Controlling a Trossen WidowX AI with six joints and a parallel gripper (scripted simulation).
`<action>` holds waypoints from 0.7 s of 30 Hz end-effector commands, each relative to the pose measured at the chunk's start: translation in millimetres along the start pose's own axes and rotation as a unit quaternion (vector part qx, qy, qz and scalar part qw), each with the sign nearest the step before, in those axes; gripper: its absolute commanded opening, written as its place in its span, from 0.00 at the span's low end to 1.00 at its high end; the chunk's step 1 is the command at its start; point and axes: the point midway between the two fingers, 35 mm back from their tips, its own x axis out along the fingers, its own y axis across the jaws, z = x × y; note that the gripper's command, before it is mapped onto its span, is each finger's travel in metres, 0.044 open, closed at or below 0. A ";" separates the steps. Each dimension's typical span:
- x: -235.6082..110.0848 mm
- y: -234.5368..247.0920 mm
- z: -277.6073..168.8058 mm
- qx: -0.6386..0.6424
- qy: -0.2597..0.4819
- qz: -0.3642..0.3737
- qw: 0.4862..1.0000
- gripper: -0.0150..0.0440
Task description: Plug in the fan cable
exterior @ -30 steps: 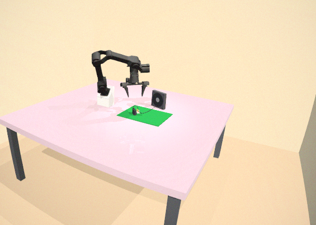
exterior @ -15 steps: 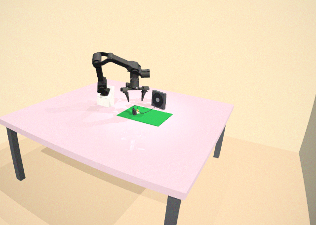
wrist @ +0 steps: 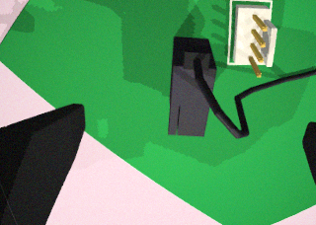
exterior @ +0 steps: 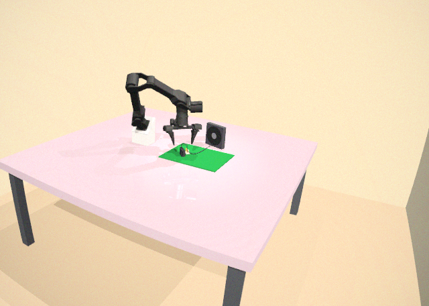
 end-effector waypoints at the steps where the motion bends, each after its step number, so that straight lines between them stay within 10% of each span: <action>1: 9.3 1.5 4.7 -0.008 0.000 0.005 1.000 1.00; 21: 31.7 3.3 10.1 -0.008 0.001 0.006 1.000 1.00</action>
